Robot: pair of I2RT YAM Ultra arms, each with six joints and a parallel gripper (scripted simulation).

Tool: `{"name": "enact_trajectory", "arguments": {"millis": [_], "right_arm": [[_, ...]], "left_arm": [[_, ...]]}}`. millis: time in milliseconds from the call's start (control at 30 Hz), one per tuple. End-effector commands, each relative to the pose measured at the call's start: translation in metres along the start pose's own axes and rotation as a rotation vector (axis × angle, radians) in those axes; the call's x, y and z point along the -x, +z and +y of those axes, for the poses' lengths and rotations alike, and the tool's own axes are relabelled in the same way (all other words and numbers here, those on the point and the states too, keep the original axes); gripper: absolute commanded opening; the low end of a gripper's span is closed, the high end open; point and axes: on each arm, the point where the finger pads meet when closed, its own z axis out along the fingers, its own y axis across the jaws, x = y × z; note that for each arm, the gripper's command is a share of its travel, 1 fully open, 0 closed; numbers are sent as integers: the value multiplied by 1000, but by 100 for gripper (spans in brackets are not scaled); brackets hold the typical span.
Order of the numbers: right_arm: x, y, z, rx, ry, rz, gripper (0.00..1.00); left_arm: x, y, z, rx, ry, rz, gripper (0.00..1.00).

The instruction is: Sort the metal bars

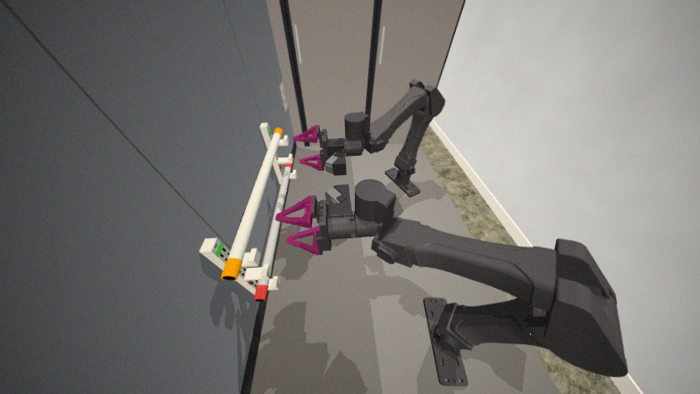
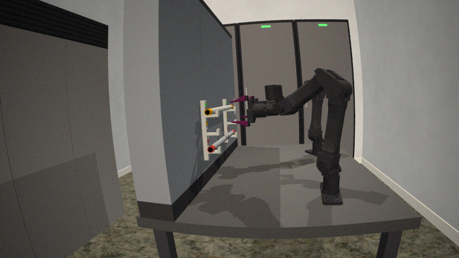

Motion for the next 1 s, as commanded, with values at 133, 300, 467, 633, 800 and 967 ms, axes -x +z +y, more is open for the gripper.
{"name": "enact_trajectory", "arguments": {"millis": [133, 300, 467, 633, 800, 967], "right_arm": [[-7, -1, -16, -39, 22, 9, 85], [-7, 0, -15, -39, 22, 9, 82], [-7, 0, -13, -39, 22, 9, 80], [-8, 0, -12, -39, 22, 9, 78], [-8, 0, -11, -39, 22, 9, 76], [-8, 0, -10, -39, 22, 9, 73]], "left_arm": [[-4, 1, 16, 40, -40, 4, 85], [-4, 1, 14, 40, -40, 4, 82], [-4, 1, 13, 40, -40, 4, 79], [-3, 1, 12, 40, -40, 4, 77], [-3, 2, 11, 40, -40, 4, 75], [-3, 2, 10, 40, -40, 4, 73]]}}
